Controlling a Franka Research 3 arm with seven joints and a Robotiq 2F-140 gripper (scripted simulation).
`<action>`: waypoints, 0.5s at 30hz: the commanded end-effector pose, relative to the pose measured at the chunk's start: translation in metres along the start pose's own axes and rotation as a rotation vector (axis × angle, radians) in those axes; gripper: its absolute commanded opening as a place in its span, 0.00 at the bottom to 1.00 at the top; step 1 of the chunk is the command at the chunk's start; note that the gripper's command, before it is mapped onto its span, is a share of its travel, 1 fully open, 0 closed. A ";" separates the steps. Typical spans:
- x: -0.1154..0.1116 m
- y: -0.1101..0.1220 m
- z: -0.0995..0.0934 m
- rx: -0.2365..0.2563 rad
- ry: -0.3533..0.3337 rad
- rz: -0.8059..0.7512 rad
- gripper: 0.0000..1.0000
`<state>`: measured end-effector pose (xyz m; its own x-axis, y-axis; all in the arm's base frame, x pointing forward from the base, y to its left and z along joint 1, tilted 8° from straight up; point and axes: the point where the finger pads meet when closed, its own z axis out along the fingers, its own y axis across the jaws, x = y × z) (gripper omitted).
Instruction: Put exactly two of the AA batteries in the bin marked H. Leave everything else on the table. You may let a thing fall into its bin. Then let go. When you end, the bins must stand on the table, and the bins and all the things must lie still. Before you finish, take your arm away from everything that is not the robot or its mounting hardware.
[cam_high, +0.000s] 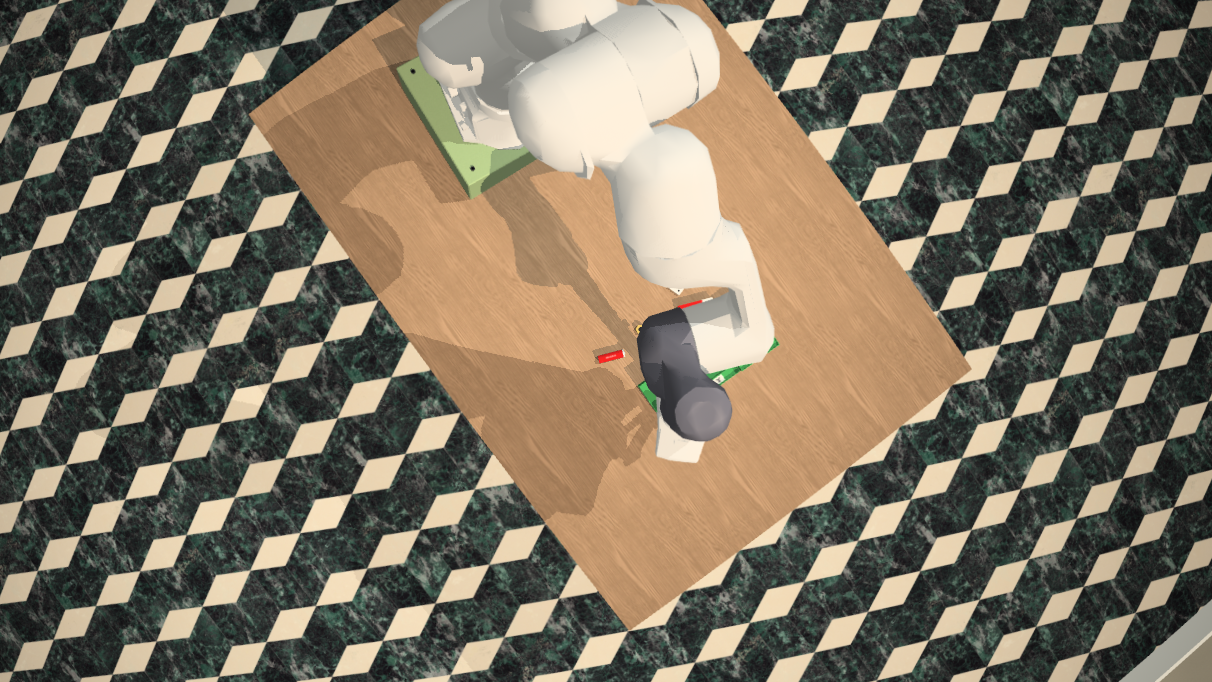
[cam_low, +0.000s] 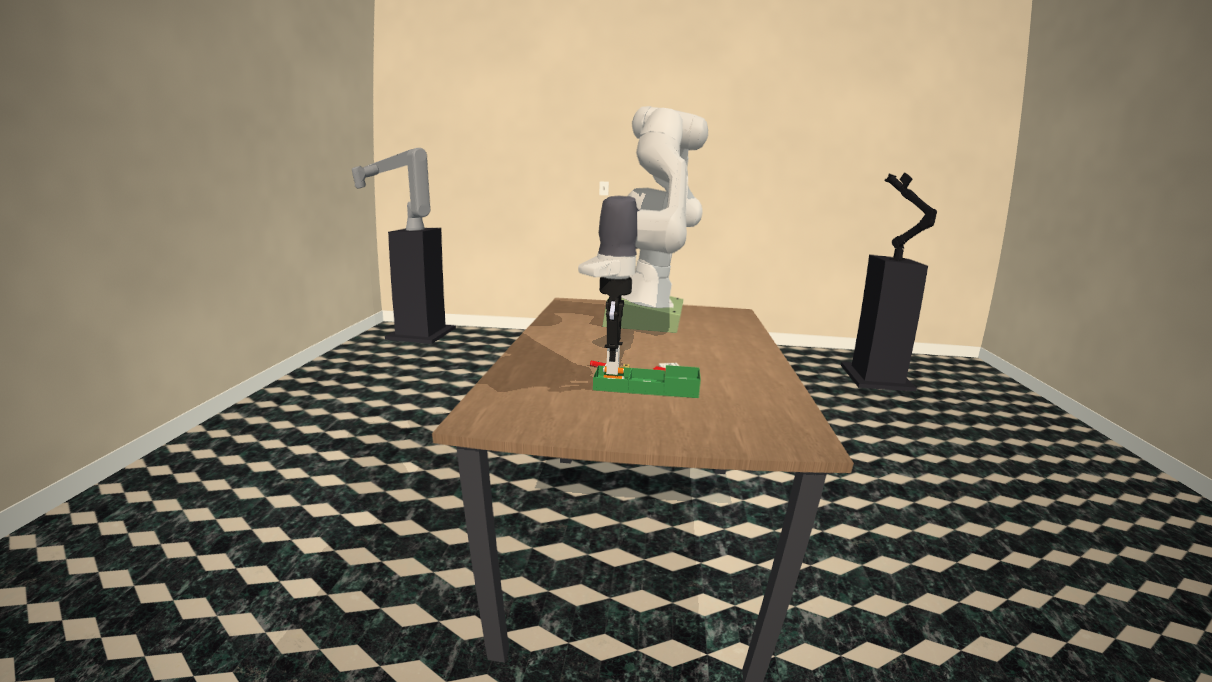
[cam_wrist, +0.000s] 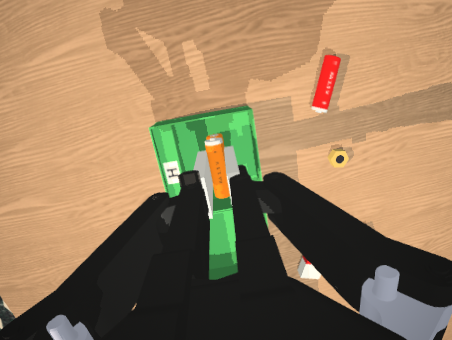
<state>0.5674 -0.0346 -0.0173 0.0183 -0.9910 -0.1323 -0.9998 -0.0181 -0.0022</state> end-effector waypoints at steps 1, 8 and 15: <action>-0.001 -0.002 0.000 0.005 0.000 -0.002 0.05; -0.001 -0.002 0.000 0.005 0.000 -0.002 0.17; -0.001 -0.002 0.000 0.005 0.000 -0.002 0.17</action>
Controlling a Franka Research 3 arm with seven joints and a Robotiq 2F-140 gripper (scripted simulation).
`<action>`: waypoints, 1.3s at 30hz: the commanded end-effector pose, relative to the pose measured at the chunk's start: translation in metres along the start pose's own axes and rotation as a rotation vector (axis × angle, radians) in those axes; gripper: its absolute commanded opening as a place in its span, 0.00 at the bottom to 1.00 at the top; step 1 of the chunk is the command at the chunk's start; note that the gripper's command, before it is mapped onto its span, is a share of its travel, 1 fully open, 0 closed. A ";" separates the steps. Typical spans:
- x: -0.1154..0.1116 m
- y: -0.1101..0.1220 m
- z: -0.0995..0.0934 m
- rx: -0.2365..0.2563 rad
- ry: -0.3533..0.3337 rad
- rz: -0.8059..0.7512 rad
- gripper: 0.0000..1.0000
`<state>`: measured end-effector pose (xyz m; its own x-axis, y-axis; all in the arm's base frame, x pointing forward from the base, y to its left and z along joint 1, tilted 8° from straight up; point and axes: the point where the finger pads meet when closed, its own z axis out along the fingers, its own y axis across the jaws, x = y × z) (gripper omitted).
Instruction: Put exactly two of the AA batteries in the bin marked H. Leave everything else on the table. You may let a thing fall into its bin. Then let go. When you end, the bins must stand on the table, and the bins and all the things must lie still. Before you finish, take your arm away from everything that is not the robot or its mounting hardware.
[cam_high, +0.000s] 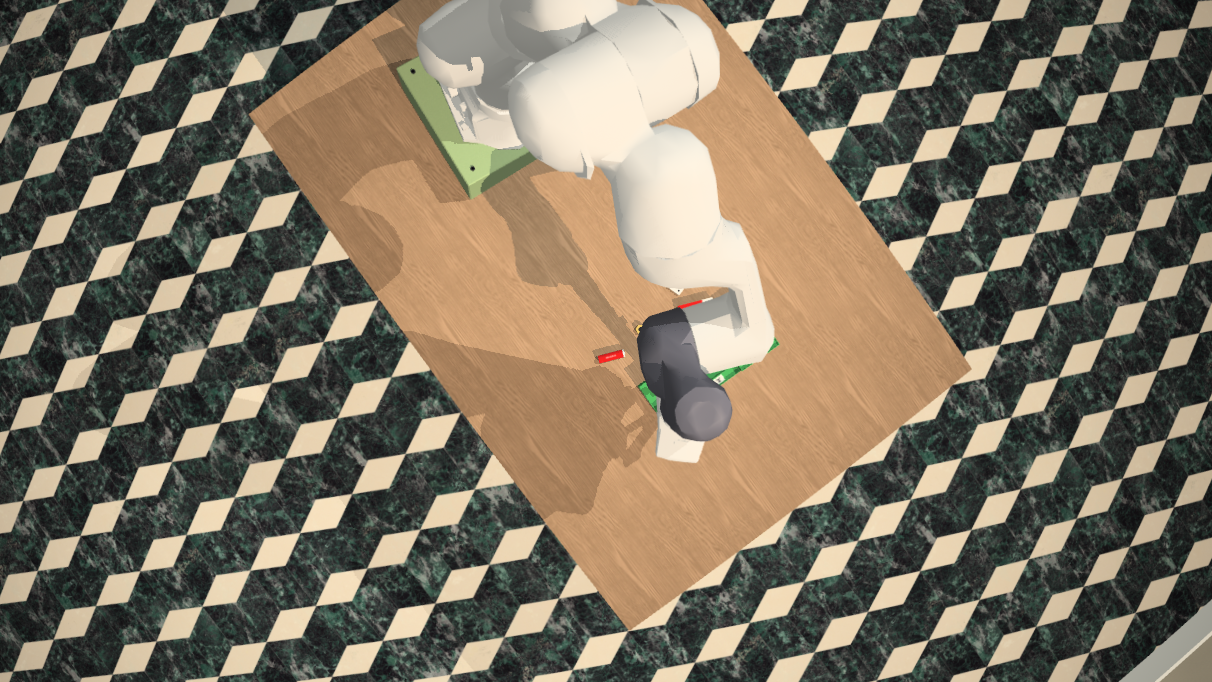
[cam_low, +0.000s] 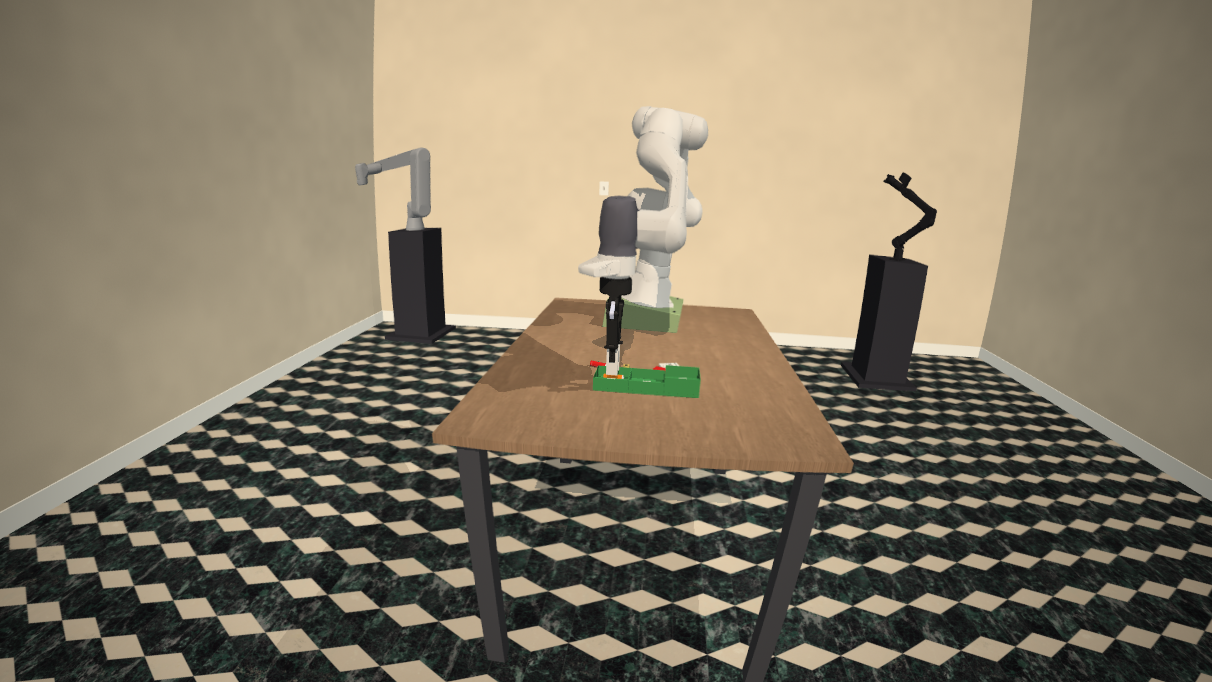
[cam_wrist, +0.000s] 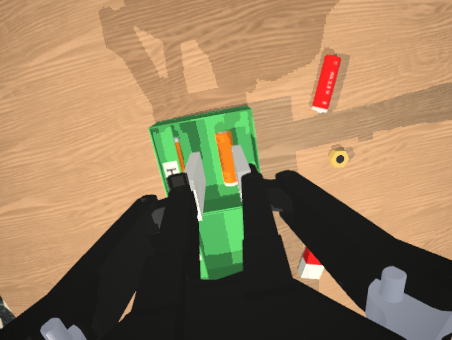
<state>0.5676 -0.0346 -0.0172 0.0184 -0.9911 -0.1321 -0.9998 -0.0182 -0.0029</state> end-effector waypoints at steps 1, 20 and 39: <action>-0.001 -0.002 0.000 0.005 0.000 -0.002 0.17; -0.001 -0.002 -0.019 0.005 0.000 -0.002 0.17; -0.001 -0.001 -0.038 0.005 0.000 -0.002 0.17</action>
